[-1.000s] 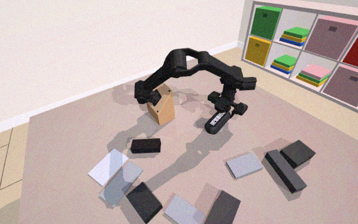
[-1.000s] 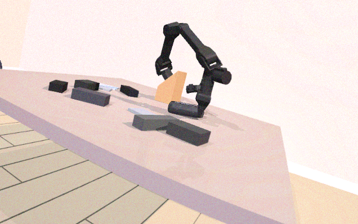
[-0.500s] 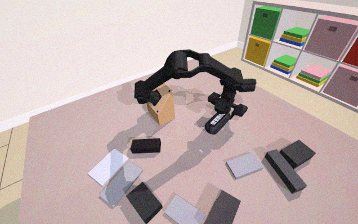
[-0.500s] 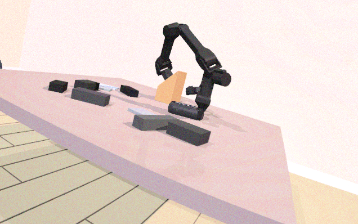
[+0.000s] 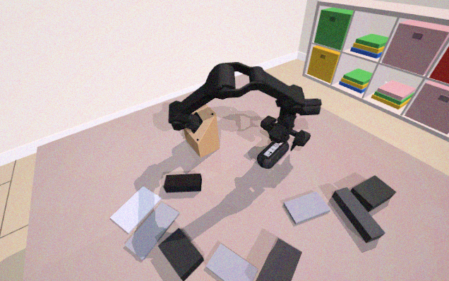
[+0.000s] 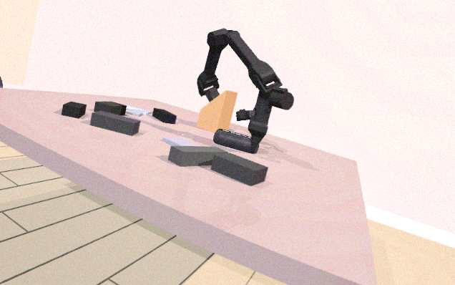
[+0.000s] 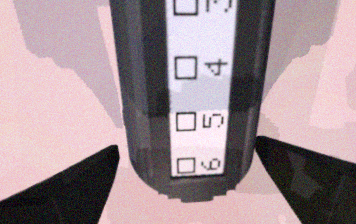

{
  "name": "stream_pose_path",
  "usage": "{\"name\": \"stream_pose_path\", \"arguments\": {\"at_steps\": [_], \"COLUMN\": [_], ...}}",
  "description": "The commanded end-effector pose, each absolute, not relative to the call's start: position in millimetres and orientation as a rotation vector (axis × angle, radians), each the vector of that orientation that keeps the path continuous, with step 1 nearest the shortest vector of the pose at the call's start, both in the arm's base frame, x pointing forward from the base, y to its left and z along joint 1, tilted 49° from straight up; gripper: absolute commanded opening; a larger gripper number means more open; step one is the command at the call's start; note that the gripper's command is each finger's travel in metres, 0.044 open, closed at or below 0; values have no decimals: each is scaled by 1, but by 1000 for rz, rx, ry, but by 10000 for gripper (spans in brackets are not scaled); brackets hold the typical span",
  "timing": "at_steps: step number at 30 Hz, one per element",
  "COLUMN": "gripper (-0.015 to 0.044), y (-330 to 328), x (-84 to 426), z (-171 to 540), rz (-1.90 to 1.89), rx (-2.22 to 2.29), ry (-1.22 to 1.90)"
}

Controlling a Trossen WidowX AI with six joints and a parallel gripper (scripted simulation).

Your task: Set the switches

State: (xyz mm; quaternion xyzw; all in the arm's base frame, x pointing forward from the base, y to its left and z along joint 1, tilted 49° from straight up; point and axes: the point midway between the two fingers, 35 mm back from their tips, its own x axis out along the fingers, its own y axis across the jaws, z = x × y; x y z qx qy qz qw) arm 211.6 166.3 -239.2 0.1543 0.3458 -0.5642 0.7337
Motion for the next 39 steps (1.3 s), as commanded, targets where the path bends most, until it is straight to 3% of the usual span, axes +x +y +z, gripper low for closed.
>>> {"name": "stream_pose_path", "arguments": {"at_steps": [1, 8, 31, 39], "gripper": [440, 440, 440, 230], "y": [166, 158, 158, 163], "x": [212, 226, 226, 230], "z": [-237, -169, -169, -170], "rz": [-1241, -1242, -1242, -1080], "rx": [339, 336, 336, -5], "ry": [761, 759, 759, 998]}}
